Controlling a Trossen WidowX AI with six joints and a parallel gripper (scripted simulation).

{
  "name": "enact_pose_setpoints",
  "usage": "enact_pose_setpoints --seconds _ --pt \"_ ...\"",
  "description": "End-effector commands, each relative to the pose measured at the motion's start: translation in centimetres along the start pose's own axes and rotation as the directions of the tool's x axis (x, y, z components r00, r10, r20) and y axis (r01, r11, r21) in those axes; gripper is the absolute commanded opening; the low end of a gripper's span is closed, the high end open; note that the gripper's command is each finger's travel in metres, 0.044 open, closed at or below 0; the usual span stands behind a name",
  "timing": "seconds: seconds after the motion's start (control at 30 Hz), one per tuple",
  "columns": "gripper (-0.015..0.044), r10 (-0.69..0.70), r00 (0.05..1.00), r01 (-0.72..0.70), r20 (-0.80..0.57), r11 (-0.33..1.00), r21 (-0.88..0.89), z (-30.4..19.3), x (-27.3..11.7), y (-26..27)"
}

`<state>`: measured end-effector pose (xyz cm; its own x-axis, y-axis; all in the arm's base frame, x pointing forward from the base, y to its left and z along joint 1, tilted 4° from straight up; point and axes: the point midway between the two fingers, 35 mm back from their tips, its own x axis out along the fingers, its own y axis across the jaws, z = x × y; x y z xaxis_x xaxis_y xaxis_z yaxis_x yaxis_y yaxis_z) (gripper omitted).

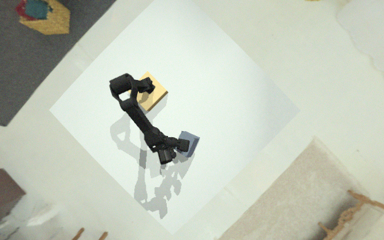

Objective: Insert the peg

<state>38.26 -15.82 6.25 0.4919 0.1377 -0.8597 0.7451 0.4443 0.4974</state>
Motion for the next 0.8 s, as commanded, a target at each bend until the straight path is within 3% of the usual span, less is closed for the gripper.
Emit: enact_pose_setpoints --seconds 0.0,0.23,0.77 --pt "0.0000 0.000 1.000 0.000 0.000 1.000 0.000 0.00 0.00 0.00" --pt "0.0000 0.000 1.000 0.000 0.000 1.000 0.000 0.00 0.00 0.00" --pt "0.0420 -0.001 1.000 0.001 0.000 1.000 0.000 0.05 -0.39 0.02"
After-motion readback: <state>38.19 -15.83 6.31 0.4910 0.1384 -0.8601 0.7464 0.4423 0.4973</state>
